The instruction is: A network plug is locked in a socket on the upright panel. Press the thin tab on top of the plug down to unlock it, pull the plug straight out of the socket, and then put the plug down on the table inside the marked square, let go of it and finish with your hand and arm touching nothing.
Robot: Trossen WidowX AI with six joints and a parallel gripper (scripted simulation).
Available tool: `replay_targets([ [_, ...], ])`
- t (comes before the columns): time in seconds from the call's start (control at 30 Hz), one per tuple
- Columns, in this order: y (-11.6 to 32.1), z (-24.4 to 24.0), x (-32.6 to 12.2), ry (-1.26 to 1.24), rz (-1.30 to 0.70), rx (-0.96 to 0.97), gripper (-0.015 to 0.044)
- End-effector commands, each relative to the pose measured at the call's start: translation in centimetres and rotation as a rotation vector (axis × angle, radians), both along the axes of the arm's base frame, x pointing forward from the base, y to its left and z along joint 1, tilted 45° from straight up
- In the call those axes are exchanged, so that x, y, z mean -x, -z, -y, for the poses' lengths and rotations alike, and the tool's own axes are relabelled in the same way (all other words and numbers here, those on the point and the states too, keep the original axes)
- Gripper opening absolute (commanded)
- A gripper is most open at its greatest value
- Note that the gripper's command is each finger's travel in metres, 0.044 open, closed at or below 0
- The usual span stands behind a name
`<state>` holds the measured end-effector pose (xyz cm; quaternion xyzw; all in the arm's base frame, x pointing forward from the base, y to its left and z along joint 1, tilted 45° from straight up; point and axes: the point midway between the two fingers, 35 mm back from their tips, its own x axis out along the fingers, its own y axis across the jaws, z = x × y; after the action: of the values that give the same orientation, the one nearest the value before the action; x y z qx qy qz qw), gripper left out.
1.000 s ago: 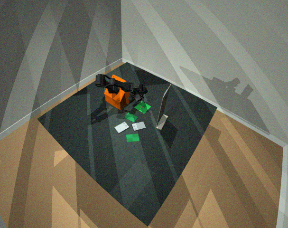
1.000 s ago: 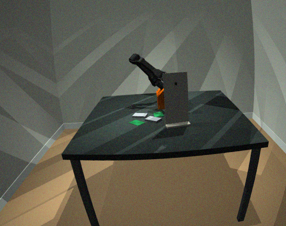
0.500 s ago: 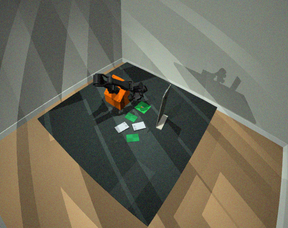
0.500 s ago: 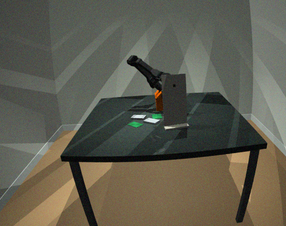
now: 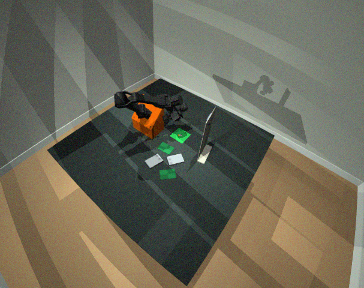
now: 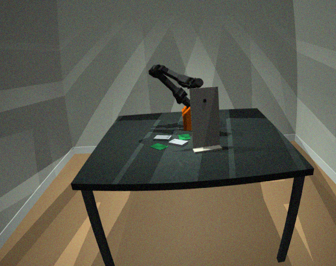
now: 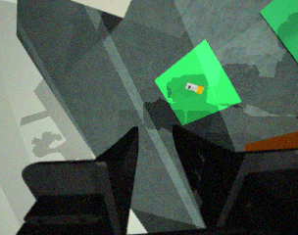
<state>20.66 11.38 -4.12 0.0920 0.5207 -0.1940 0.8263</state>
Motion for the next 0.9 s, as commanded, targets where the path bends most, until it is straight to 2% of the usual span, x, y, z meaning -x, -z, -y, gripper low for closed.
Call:
replay_targets([
  [0.0, -1.4, -1.3, -0.2, 0.002, 0.018, -0.010, 0.0156],
  [0.4, -4.8, -3.8, 0.8, 0.002, 0.026, -0.012, 0.0156],
  [0.77, -4.8, -3.8, 0.8, 0.002, 0.026, -0.012, 0.0440],
  [0.87, -4.8, -3.8, 0.8, 0.002, 0.026, -0.012, 0.0440],
])
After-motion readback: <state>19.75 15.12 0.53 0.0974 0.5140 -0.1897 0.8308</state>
